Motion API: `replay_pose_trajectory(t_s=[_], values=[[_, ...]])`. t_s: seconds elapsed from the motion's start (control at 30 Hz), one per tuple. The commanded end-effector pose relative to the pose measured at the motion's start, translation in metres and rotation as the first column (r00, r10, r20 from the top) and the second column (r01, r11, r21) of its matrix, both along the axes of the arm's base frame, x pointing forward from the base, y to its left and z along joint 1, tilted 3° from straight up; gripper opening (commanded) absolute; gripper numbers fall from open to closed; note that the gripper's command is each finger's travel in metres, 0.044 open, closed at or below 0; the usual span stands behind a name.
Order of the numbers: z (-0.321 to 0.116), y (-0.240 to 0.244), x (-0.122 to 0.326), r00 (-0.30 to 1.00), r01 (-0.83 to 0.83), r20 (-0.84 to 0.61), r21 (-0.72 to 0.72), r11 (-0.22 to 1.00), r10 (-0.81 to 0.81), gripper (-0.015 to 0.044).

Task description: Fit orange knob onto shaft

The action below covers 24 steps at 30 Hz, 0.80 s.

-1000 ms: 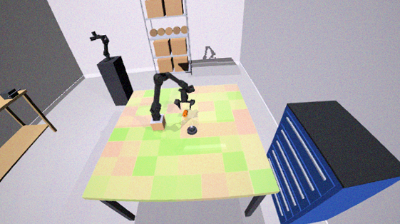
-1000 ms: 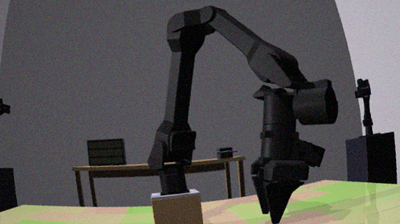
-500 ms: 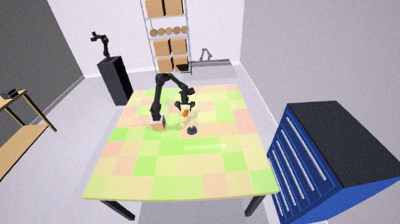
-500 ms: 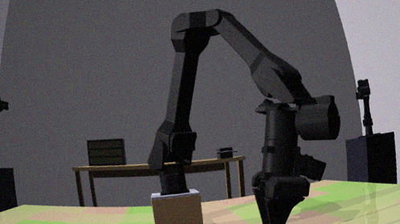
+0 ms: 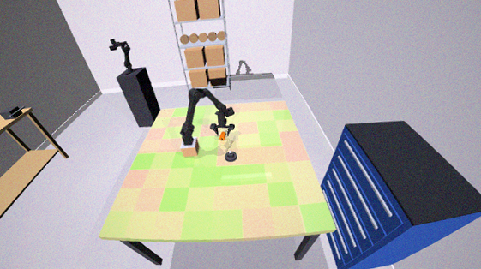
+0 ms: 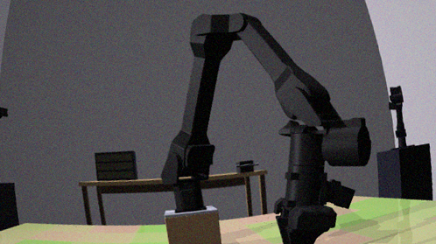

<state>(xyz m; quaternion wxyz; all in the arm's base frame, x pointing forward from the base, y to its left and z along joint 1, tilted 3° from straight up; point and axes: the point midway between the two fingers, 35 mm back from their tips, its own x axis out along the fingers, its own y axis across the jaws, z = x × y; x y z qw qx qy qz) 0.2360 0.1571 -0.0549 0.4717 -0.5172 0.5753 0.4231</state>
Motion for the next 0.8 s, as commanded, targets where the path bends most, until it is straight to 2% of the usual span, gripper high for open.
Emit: replay_pose_trajectory(t_s=[0.0,0.07,0.4,0.77], values=[[-0.0013,-0.0007,0.0004,1.0,0.002,0.004,-0.003,1.0,-0.002,0.0282],[-0.0013,-0.0007,0.0004,1.0,0.002,0.004,-0.003,1.0,-0.002,0.024],[-0.0013,-0.0007,0.0004,1.0,0.002,0.004,-0.003,1.0,-0.002,0.024],[-0.0013,-0.0007,0.0004,1.0,0.002,0.004,-0.003,1.0,-0.002,0.0181]])
